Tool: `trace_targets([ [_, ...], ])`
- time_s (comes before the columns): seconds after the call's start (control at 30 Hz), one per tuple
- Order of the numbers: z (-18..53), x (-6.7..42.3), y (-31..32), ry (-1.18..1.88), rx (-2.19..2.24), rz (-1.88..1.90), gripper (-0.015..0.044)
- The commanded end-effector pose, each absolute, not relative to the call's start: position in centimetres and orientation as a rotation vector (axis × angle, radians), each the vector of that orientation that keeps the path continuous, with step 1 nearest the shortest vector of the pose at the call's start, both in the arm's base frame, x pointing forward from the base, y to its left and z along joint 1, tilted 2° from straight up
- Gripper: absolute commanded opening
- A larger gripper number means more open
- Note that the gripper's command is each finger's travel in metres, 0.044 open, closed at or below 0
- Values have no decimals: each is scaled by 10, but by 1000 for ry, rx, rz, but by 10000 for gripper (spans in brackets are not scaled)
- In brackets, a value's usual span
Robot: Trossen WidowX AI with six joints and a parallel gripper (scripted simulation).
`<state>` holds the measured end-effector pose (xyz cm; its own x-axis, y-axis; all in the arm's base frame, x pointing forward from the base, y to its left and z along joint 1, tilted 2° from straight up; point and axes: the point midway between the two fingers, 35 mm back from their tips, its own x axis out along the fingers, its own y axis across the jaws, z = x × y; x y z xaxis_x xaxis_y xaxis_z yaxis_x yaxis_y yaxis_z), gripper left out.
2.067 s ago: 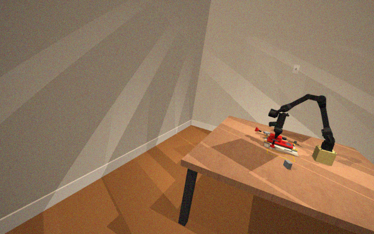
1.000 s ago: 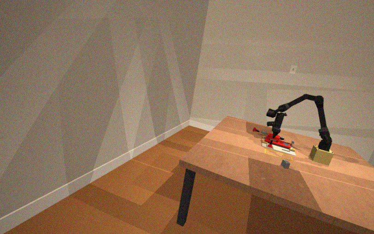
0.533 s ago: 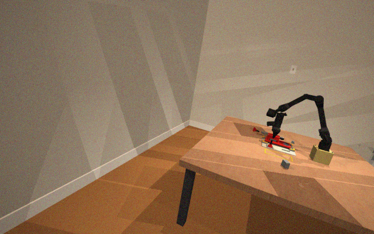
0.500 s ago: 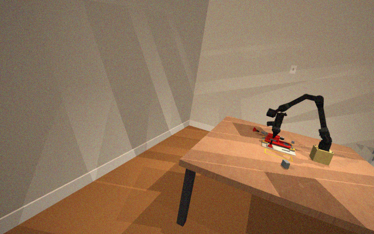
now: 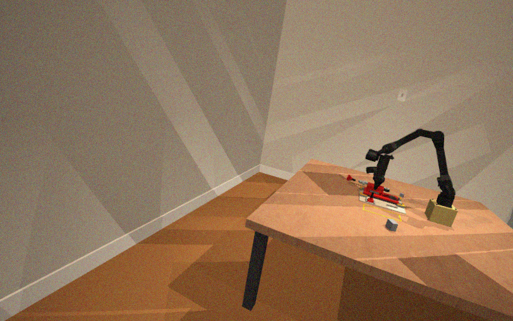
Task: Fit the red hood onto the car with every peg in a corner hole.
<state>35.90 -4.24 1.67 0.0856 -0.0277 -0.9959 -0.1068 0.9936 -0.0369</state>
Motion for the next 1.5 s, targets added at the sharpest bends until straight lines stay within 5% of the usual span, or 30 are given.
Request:
trace_targets([
  [0.0,16,358,-43,1488,-110,54,0],
  [1.47,8,358,-43,1488,-111,54,0],
])
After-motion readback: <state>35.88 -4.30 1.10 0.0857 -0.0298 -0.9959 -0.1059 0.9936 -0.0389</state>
